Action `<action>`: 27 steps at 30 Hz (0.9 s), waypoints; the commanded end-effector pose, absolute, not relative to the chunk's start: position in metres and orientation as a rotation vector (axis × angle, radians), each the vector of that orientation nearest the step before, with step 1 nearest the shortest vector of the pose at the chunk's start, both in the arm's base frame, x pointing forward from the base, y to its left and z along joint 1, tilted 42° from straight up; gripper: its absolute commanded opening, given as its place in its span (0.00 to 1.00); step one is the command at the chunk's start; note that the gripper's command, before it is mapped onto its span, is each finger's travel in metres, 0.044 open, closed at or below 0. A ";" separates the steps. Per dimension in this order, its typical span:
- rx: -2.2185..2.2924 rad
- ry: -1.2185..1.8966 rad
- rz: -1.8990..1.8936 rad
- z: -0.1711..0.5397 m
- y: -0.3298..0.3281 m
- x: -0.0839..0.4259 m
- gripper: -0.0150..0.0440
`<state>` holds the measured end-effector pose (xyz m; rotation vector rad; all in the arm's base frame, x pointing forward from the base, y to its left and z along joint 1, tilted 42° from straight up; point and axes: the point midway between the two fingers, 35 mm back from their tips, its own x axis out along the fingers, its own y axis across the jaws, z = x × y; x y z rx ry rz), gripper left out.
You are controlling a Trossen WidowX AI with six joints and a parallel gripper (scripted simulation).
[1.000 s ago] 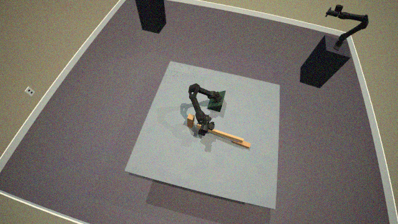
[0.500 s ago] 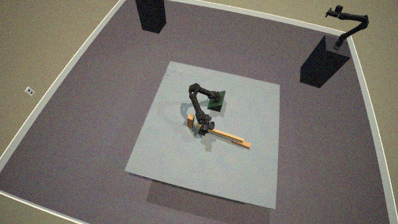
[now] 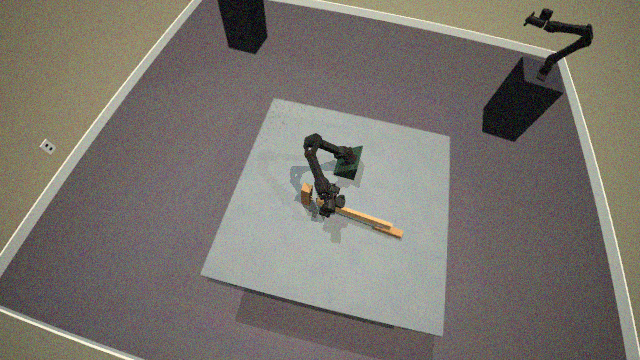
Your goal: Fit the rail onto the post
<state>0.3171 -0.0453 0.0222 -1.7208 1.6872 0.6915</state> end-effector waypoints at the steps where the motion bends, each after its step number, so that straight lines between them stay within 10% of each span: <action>1: -1.724 1.673 0.690 0.026 -0.041 0.319 0.25; 27: -1.723 1.673 0.691 0.035 -0.032 0.319 0.25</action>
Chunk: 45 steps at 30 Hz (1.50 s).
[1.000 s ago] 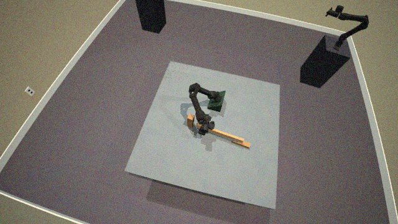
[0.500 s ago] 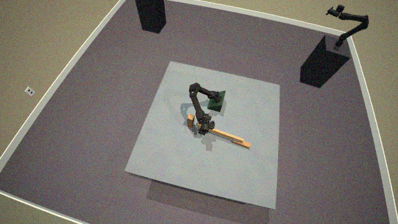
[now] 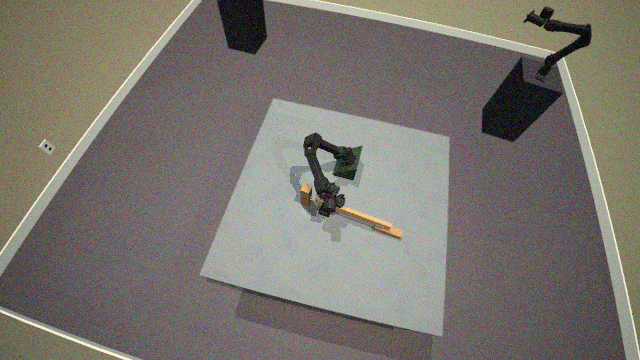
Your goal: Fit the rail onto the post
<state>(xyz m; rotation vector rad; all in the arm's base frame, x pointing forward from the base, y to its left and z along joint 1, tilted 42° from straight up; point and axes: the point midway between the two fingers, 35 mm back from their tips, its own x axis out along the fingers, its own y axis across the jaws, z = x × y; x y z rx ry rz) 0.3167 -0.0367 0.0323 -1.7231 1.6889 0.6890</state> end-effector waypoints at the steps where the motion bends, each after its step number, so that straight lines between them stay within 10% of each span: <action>1: -1.723 1.673 0.691 0.035 -0.032 0.319 0.25; 45: -1.724 1.673 0.691 0.034 -0.037 0.317 0.25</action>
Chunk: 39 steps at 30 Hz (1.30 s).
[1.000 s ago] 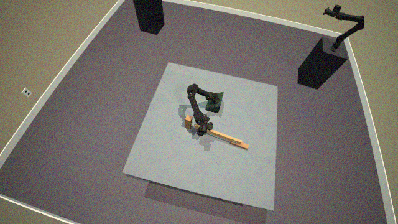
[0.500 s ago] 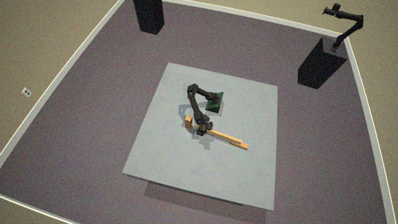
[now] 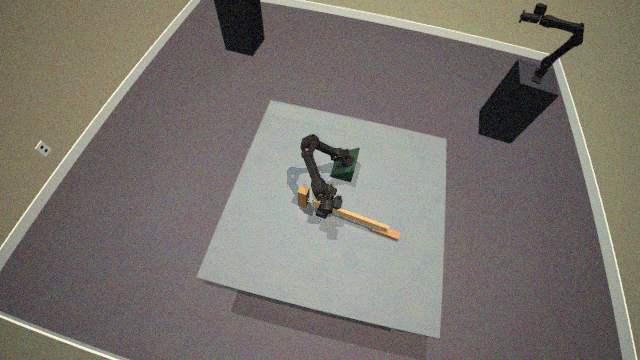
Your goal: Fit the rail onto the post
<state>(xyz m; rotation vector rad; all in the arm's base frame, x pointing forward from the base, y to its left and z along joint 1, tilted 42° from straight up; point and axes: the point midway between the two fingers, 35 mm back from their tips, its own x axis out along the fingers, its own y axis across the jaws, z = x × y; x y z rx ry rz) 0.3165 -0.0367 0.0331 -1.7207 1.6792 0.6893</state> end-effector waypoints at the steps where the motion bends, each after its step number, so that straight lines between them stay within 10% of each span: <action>1: -1.724 1.673 0.691 0.034 -0.037 0.317 0.25; 39: -1.724 1.673 0.690 0.043 -0.046 0.316 0.25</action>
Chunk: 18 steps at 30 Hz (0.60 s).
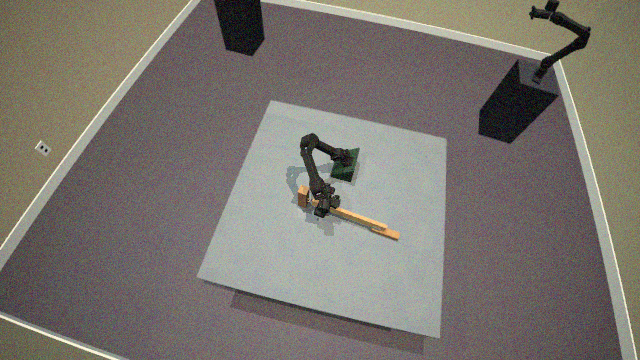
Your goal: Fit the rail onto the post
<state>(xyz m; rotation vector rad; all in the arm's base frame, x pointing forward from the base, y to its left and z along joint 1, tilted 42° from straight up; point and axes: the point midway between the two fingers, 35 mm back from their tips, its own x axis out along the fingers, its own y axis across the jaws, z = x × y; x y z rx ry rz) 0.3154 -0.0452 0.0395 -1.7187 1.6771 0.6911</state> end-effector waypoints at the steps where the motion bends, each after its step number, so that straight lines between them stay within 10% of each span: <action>1: -1.724 1.673 0.690 0.043 -0.046 0.316 0.25; 18: -1.724 1.674 0.690 0.047 -0.049 0.316 0.25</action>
